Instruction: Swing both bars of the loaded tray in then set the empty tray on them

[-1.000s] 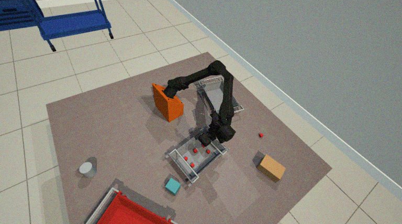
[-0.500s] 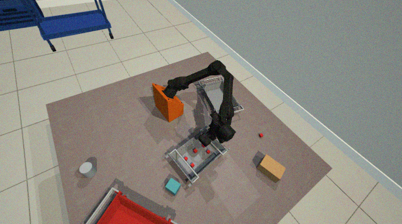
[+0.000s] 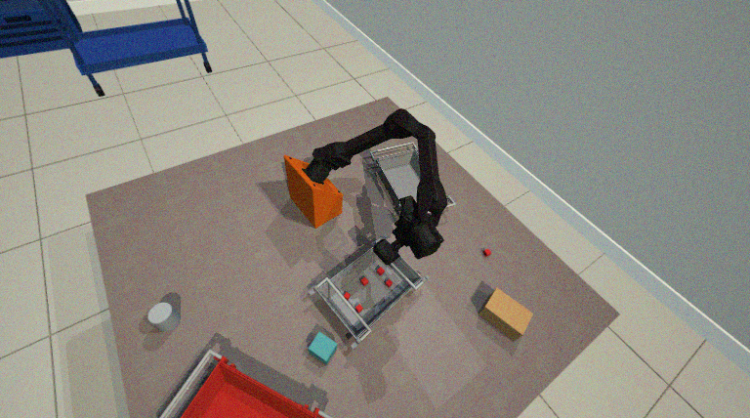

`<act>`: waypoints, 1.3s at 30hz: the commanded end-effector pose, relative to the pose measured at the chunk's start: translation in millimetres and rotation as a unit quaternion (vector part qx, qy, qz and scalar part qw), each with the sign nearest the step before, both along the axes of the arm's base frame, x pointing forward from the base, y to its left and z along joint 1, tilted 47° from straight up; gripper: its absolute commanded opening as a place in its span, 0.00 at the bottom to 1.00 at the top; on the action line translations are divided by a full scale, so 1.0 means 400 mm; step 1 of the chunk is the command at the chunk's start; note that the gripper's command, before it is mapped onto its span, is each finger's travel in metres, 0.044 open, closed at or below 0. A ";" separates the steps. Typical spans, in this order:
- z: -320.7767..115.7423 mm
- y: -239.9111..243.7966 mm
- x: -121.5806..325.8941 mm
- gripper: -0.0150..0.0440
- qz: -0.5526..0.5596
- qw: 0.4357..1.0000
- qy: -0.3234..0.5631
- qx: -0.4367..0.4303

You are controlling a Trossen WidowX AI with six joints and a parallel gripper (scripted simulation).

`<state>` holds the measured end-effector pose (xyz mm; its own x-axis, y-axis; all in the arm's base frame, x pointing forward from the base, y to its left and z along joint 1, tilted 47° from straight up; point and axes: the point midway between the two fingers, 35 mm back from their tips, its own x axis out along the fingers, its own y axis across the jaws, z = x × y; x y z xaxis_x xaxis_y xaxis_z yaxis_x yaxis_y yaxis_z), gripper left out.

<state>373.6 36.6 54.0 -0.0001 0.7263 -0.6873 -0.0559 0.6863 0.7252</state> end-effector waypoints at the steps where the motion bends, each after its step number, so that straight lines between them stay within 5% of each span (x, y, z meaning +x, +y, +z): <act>1: 0.119 -0.127 -0.016 1.00 -0.001 1.000 -0.002 -0.001; 4: 0.146 -0.151 -0.024 1.00 -0.001 1.000 -0.002 0.000; 5: 0.082 -0.089 -0.007 1.00 -0.004 1.000 0.000 -0.001; 12: 0.141 0.055 -0.064 1.00 -0.009 0.999 0.028 -0.046; 24: 0.266 0.387 -0.376 1.00 -0.068 0.993 0.056 -0.074; 34: 0.292 0.475 -0.666 1.00 -0.112 0.988 0.110 0.001; 39: 0.292 0.476 -0.694 1.00 -0.115 0.986 0.123 0.011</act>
<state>113.7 227.2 170.7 -0.0033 0.7147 -0.6995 0.2423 0.6792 0.6928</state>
